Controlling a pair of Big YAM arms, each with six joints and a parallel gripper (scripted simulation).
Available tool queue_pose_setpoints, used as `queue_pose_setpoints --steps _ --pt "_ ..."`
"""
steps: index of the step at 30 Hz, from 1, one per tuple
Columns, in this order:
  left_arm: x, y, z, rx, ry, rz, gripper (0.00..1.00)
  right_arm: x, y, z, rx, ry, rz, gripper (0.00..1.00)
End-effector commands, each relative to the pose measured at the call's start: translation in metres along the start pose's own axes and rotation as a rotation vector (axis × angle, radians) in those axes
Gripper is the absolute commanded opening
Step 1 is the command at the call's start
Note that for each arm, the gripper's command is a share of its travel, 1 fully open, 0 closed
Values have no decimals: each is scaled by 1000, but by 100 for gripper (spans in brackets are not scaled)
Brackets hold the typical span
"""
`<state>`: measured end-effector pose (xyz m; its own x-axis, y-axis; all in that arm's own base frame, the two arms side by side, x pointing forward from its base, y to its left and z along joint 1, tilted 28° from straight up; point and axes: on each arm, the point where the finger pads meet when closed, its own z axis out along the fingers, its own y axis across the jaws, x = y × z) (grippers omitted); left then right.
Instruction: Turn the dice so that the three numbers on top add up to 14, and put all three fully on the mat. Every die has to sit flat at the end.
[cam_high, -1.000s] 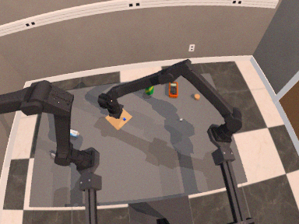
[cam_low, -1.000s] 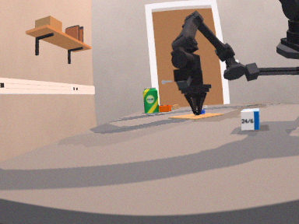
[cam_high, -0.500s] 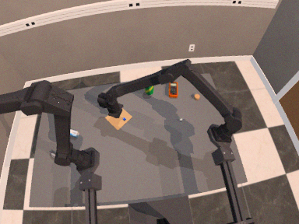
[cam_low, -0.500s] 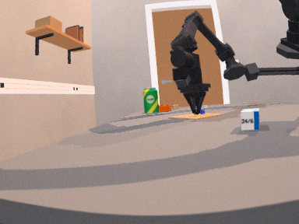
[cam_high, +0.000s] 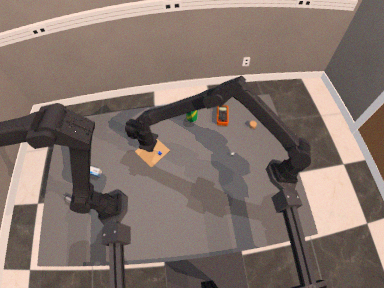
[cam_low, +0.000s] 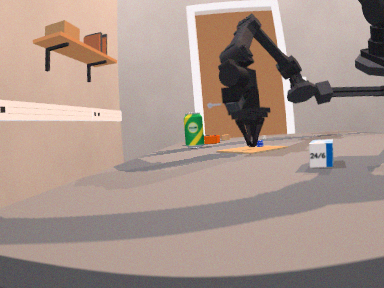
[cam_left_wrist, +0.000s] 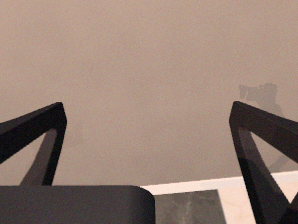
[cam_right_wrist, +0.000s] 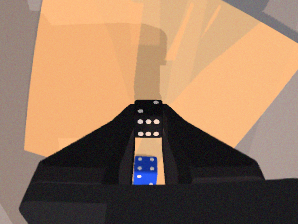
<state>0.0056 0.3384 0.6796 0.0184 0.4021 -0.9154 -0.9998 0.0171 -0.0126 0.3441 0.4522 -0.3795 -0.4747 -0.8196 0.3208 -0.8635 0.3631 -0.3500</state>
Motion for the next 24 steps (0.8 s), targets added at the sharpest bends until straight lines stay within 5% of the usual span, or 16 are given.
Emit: queue_pose_setpoints --steps 1,24 --pt "-22 2 -8 -3 -54 15 100 -19 -3 -2 3 -39 10 11" --pt "-22 2 -8 -3 -54 15 100 -20 -5 -1 1 -38 14 11"
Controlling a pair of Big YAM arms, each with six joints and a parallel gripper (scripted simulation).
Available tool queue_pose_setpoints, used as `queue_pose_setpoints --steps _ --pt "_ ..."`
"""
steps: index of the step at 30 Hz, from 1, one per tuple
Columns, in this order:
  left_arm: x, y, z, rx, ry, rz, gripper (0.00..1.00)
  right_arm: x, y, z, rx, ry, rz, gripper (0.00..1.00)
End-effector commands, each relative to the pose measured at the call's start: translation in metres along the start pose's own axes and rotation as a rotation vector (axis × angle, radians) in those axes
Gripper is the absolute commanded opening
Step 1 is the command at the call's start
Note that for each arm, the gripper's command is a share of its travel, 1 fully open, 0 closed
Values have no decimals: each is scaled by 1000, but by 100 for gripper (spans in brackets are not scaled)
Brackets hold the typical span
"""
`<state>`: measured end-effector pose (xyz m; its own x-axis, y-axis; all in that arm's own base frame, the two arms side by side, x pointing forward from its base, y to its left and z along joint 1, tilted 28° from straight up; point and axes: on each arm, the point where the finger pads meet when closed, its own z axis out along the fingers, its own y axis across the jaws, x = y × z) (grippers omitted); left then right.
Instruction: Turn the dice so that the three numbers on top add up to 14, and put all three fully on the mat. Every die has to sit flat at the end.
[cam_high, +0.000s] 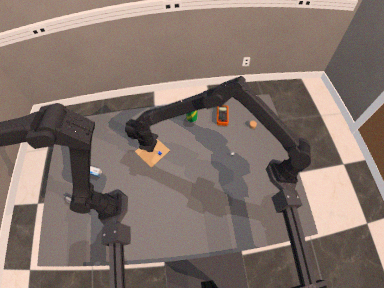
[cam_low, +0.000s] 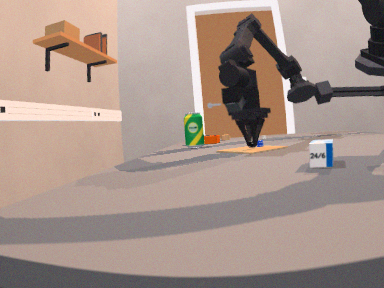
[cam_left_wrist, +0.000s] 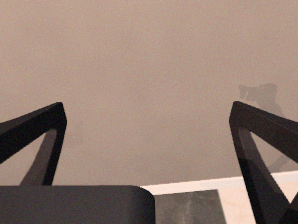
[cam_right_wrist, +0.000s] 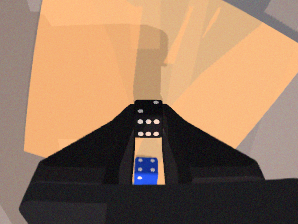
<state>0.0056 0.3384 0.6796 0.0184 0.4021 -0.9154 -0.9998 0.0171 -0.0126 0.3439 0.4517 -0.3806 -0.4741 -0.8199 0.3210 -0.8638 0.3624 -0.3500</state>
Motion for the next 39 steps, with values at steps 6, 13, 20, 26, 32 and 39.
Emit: queue_pose_setpoints --steps 6,13,20,26,32,39 --pt "-22 2 -8 -3 -54 15 100 -20 -6 -2 1 -38 16 11" --pt "-22 2 -8 -3 -54 15 100 -19 -7 0 0 -36 18 11" --pt "-22 2 -8 -3 -54 15 100 -19 -7 0 1 -36 17 11" --pt "-22 2 -8 -3 -54 15 100 -19 -7 0 0 -36 18 11" --pt "-22 2 -8 -3 -54 15 100 -19 -7 0 0 -36 18 11" --pt "-22 2 -8 -3 -54 15 100 -19 -7 0 0 -36 18 14"
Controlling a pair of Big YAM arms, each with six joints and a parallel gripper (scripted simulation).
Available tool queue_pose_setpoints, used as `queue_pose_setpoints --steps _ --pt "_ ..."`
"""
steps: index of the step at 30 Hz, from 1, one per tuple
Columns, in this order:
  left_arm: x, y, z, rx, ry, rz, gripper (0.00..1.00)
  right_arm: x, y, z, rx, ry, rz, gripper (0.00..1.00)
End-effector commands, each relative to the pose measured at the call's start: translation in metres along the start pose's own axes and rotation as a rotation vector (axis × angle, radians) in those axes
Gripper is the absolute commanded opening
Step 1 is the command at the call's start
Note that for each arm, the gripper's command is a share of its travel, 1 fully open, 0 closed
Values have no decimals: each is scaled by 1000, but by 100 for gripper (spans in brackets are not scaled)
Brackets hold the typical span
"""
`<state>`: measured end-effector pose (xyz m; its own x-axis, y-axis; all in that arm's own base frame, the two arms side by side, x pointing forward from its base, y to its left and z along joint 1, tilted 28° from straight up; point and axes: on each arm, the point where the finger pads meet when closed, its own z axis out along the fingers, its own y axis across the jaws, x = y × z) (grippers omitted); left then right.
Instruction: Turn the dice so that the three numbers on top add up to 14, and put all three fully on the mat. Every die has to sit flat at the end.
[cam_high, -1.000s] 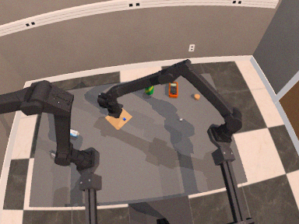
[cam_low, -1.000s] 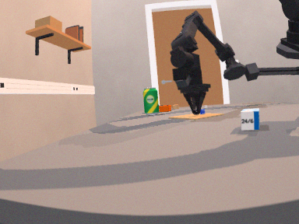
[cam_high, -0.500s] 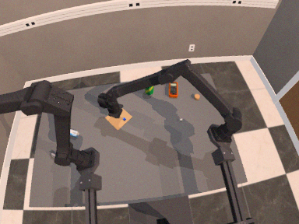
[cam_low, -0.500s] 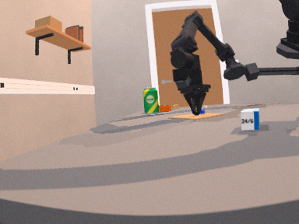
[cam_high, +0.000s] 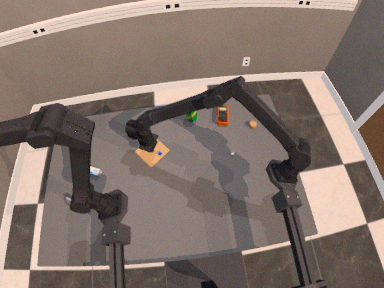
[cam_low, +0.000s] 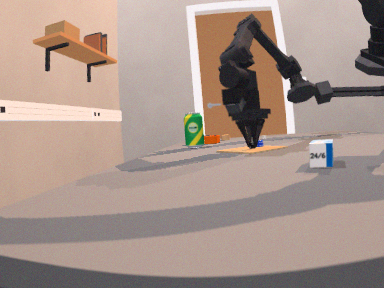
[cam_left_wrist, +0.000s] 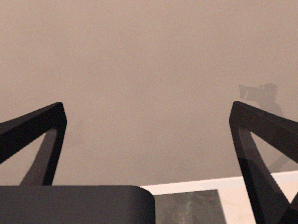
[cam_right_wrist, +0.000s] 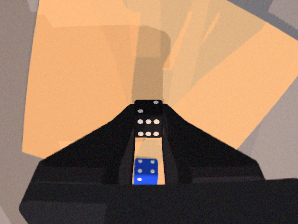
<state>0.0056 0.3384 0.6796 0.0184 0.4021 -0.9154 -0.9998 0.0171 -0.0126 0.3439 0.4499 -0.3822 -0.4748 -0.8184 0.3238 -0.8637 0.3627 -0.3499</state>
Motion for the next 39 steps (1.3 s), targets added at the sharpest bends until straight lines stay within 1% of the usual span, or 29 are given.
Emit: queue_pose_setpoints --steps 1,3,4,6,7,11,12,22,23,25,26,28,31,34,39 --pt "-22 2 -8 -3 -54 15 100 -20 -7 -2 0 -39 18 18" --pt "-22 2 -8 -3 -54 15 100 -20 -7 -2 0 -39 18 18" --pt "-22 2 -8 -3 -54 15 100 -20 -7 -2 0 -39 18 22" --pt "-22 2 -8 -3 -54 15 100 -20 -7 -2 0 -39 18 22" --pt "-22 2 -8 -3 -54 15 100 -20 -7 -2 0 -39 18 26" --pt "-22 2 -8 -3 -54 15 100 -20 -7 -2 0 -39 18 26" --pt "-22 2 -8 -3 -54 15 100 -20 -7 -2 0 -39 18 30" --pt "-22 2 -8 -3 -54 15 100 -20 -6 -2 1 -38 17 30" --pt "-22 2 -8 -3 -54 15 100 -20 -5 -5 1 -38 15 30" --pt "-22 2 -8 -3 -54 15 100 -26 -8 -35 5 -62 16 30" --pt "-22 2 -8 -3 -54 15 100 -24 -2 -42 7 -60 8 30" --pt "-22 2 -8 -3 -54 15 100 -24 -2 -42 7 -60 8 30" --pt "-22 2 -8 -3 -54 15 100 -8 3 -39 6 -28 -1 30" --pt "-22 2 -8 -3 -54 15 100 -12 2 -56 5 -39 3 30" --pt "-22 2 -8 -3 -54 15 100 -12 2 -83 5 -40 4 30"
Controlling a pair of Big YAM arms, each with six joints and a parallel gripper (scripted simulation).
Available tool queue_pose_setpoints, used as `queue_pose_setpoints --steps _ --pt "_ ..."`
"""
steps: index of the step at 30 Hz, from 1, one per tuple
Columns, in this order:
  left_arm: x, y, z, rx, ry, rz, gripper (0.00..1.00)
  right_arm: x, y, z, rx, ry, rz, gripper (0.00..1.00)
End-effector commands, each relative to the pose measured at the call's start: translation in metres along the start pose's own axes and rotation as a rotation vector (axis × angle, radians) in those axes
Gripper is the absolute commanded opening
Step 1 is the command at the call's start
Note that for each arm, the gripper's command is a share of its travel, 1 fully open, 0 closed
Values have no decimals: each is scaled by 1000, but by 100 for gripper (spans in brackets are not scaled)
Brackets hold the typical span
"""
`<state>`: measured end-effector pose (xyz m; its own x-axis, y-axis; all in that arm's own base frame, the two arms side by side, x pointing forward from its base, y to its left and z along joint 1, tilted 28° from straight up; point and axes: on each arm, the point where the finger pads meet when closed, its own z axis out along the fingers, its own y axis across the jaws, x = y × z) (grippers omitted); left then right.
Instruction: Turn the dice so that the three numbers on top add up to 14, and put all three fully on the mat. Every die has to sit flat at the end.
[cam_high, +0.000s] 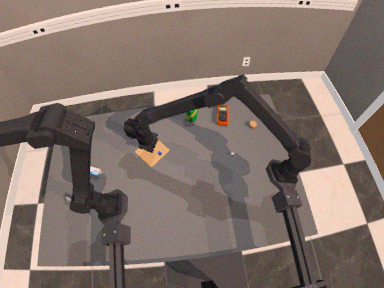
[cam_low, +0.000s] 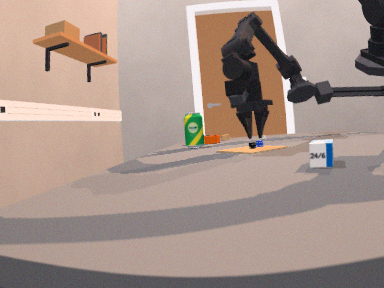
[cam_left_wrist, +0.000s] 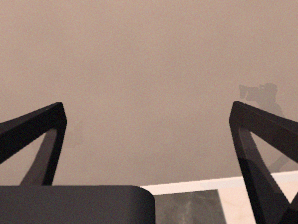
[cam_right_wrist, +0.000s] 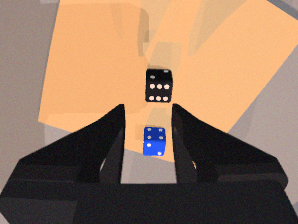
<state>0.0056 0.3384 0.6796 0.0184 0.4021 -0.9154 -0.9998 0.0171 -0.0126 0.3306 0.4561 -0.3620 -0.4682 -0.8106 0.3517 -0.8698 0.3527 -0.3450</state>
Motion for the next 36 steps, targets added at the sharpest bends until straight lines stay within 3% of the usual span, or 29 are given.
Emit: queue_pose_setpoints --steps 1,10,15,16,36 --pt "-22 2 -8 -3 -54 15 100 -17 -4 -66 6 -65 16 30" --pt "-22 2 -8 -3 -54 15 100 -25 -12 -101 1 -88 33 30" --pt "-22 2 -8 -3 -54 15 100 -11 1 -71 5 -33 5 30" --pt "-22 2 -8 -3 -54 15 100 -13 -2 -76 4 -42 11 100" --pt "-22 2 -8 -3 -54 15 100 -15 -4 -78 3 -51 15 100"
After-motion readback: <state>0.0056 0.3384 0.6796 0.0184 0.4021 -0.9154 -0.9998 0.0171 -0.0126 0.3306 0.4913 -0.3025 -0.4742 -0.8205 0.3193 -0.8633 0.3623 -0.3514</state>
